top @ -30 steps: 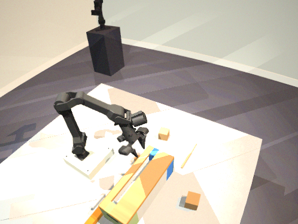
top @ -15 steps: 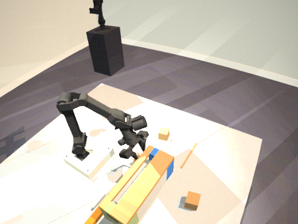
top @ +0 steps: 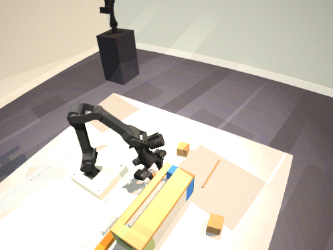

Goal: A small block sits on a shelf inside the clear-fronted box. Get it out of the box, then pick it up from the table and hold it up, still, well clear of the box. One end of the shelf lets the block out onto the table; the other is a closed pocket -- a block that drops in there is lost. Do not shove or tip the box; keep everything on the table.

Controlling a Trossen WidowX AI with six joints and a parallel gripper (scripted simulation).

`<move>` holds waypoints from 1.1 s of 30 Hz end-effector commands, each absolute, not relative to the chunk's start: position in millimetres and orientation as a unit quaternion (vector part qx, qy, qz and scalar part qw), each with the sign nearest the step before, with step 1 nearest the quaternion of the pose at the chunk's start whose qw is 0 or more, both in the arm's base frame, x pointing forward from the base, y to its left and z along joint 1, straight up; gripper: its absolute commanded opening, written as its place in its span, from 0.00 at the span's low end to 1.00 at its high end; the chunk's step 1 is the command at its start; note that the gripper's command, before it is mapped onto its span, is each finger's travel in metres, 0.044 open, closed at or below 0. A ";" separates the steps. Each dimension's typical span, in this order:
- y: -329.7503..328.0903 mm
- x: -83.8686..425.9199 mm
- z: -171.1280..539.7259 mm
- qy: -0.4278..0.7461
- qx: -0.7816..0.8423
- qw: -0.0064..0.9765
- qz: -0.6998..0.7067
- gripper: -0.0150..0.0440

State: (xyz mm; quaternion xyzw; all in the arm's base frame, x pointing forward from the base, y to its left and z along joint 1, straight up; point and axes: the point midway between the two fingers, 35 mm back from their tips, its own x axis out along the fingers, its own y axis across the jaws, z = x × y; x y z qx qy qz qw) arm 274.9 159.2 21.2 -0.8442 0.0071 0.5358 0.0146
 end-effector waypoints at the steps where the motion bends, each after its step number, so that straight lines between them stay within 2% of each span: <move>1: 158.4 274.1 15.5 0.009 -0.844 0.014 0.536 0.74; 16: 157.6 271.4 -5.4 0.009 -0.844 0.014 0.536 0.74; 23: 157.6 271.4 -5.4 0.009 -0.844 0.014 0.536 0.43; 26: 157.6 271.4 -5.4 0.009 -0.844 0.014 0.536 0.39; 29: 158.8 275.5 3.4 0.016 -0.848 0.028 0.528 0.26; 33: 159.1 274.5 28.3 0.012 -0.846 0.021 0.532 0.25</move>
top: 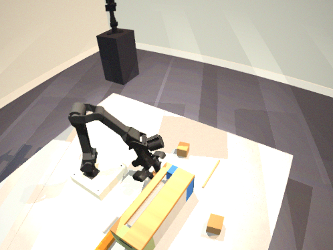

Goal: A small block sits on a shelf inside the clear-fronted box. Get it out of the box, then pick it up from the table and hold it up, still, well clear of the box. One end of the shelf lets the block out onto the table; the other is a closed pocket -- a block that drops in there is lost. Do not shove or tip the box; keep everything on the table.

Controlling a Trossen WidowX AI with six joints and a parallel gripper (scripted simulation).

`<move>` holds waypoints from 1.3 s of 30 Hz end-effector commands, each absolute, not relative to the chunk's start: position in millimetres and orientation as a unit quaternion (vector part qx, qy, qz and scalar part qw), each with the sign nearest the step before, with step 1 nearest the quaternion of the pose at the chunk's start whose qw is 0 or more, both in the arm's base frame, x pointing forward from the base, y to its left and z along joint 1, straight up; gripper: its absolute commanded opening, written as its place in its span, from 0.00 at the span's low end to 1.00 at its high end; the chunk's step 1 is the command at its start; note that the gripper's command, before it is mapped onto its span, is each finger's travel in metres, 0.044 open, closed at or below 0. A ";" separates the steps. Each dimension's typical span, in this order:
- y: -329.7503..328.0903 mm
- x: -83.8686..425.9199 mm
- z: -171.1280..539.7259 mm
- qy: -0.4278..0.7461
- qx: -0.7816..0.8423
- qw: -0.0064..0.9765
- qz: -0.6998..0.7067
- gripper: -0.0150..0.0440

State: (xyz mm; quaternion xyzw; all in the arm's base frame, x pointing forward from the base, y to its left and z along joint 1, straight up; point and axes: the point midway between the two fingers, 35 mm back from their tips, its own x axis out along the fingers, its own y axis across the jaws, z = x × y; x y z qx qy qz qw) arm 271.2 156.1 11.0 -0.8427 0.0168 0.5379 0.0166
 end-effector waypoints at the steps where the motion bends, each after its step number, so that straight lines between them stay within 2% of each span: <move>1: 158.9 273.8 34.6 0.011 -0.846 0.019 0.533 0.25; 9: 156.7 269.6 60.0 0.001 -0.844 0.010 0.537 0.25; 33: 132.1 226.5 151.4 -0.214 -0.838 -0.122 0.488 0.25; 39: 130.3 222.6 156.3 -0.226 -0.837 -0.131 0.481 0.25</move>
